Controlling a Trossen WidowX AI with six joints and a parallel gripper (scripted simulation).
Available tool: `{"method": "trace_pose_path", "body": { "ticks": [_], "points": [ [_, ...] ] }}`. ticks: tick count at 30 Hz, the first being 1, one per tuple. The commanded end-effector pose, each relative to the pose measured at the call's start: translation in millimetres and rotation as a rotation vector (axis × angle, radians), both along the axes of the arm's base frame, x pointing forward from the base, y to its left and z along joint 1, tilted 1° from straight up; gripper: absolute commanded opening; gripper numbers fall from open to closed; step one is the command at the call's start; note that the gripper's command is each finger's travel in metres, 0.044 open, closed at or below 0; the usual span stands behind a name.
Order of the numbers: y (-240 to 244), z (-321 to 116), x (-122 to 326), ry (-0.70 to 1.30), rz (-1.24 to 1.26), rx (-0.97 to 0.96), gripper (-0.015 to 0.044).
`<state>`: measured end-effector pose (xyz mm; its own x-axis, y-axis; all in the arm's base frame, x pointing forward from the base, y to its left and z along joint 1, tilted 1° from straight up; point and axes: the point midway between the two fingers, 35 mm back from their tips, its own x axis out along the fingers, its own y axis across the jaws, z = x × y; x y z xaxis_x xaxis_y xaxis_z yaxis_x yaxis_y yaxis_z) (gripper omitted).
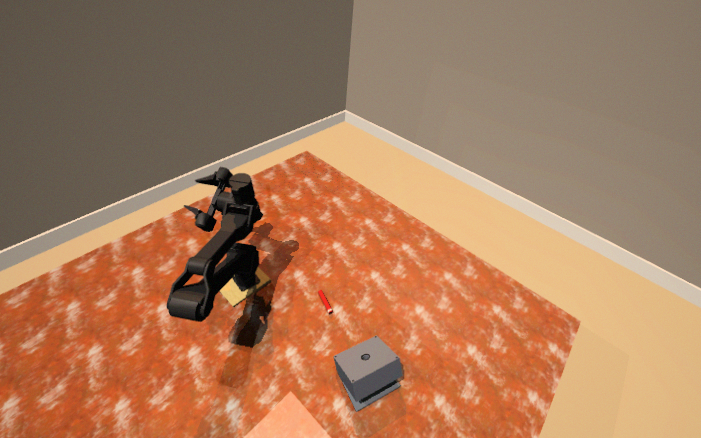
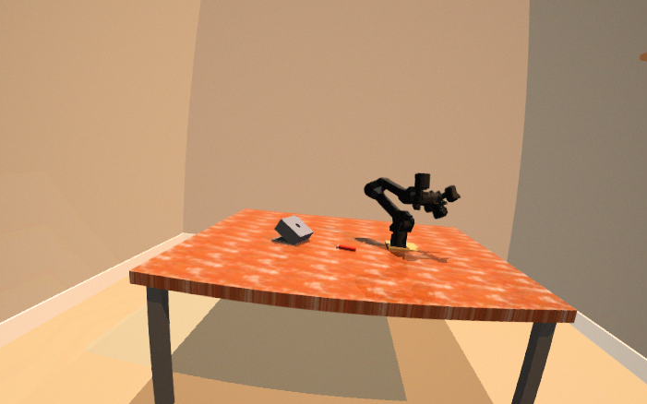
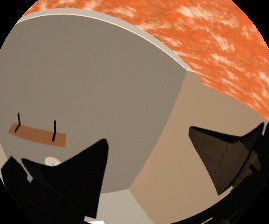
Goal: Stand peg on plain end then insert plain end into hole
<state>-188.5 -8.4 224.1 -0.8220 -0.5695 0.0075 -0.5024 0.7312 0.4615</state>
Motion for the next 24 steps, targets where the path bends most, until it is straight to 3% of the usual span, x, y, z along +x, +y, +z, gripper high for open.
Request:
{"method": "trace_pose_path", "body": {
  "ticks": [1, 11, 24],
  "points": [
    [0.7, 0.2, -0.3, 0.001, -0.004, 0.001, 0.0426],
    [43.5, 7.1, -12.9, 0.008, -0.232, 0.037, 0.0440],
    [136.4, 6.1, -7.9, -0.079, -0.649, 0.115, 0.0440]
  ]
}}
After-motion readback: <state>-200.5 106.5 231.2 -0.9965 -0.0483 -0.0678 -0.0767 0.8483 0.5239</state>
